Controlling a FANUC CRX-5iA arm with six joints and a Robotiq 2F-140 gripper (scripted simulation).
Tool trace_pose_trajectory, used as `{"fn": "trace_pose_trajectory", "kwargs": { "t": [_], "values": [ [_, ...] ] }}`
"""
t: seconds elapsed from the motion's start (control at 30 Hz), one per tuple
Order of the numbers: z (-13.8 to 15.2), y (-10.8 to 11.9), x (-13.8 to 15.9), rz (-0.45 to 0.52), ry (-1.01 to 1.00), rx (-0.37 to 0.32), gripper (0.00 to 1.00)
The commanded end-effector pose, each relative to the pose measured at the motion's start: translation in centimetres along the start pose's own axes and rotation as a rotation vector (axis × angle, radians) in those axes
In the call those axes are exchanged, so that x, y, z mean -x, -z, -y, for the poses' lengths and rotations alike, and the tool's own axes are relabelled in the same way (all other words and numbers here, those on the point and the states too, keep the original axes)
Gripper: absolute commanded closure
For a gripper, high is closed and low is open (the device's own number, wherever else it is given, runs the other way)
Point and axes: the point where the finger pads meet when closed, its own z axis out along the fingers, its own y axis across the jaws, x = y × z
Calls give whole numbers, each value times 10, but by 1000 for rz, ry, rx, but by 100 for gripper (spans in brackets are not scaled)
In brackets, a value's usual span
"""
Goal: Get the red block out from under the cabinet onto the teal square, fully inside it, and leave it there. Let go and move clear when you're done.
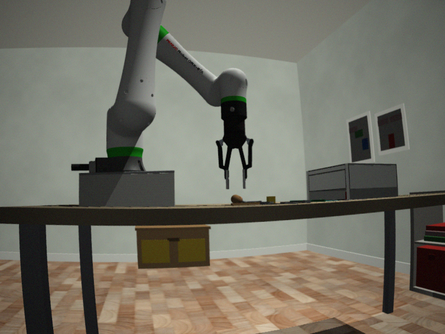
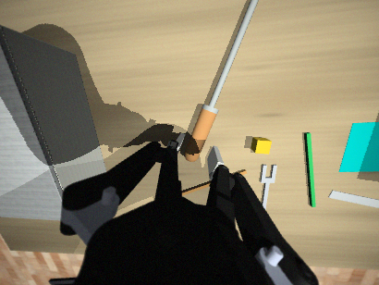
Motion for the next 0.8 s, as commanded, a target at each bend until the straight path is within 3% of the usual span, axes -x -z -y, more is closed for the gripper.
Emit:
{"fn": "trace_pose_trajectory", "kwargs": {
  "t": [0.0,0.77],
  "values": [
    [0,0,0,0,0,0,66],
    [0,-10,0,0,0,0,66]
  ]
}}
